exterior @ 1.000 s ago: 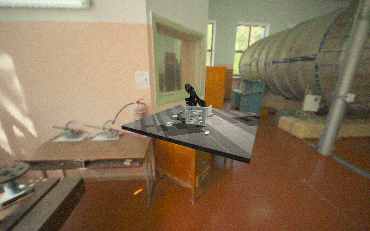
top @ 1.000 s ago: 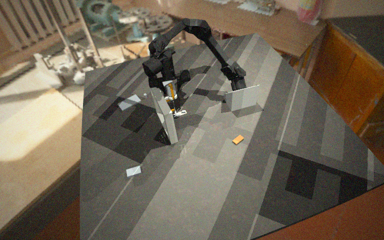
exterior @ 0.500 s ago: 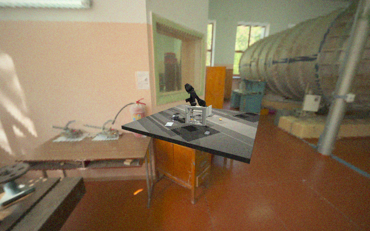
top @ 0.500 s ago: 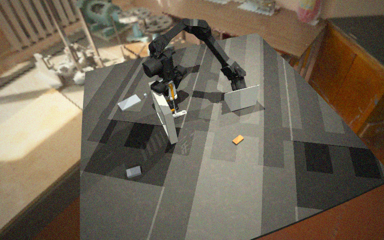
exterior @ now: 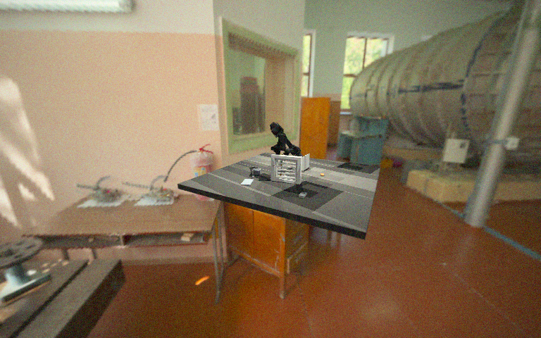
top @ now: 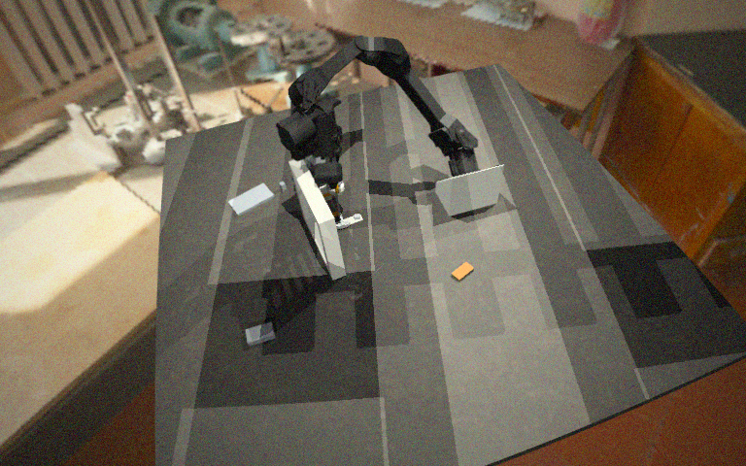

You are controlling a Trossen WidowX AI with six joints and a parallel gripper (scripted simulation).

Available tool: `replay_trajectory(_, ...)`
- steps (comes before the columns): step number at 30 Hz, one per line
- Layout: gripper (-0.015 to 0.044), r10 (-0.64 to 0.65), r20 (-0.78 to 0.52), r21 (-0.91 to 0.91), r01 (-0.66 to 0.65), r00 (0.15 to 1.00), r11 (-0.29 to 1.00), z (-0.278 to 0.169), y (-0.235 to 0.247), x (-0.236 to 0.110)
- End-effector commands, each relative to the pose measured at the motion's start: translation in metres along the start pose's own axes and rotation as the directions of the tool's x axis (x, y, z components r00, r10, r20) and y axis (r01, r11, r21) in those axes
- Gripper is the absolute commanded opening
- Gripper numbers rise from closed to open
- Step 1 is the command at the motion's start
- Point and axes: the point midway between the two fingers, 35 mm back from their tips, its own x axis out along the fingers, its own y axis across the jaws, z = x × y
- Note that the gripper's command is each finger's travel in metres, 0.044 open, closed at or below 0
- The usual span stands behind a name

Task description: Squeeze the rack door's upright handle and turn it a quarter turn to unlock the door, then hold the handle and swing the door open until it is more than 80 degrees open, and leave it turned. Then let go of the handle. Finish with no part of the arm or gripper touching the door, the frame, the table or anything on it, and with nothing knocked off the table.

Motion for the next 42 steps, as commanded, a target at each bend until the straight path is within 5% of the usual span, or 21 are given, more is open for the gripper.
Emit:
replay_trajectory(1, 0.0299, -0.001, 0.001, -0.205, 0.001, 1.000, 0.979, 0.0003, -0.0001, 0.0003)
replay_trajectory(11, 0.0299, -0.001, 0.001, -0.645, 0.001, 1.000, 0.764, 0.0003, -0.0001, 0.0003)
replay_trajectory(22, 0.0299, -0.001, 0.001, -0.948, 0.001, 1.000, 0.319, 0.0003, -0.0001, 0.0003)
replay_trajectory(38, 0.0299, -0.001, 0.001, -0.892, 0.000, 1.000, -0.452, 0.0003, -0.0001, 0.0003)
replay_trajectory(42, 0.0299, -0.001, 0.001, -0.856, 0.000, 1.000, -0.516, 0.0003, -0.0001, 0.0003)
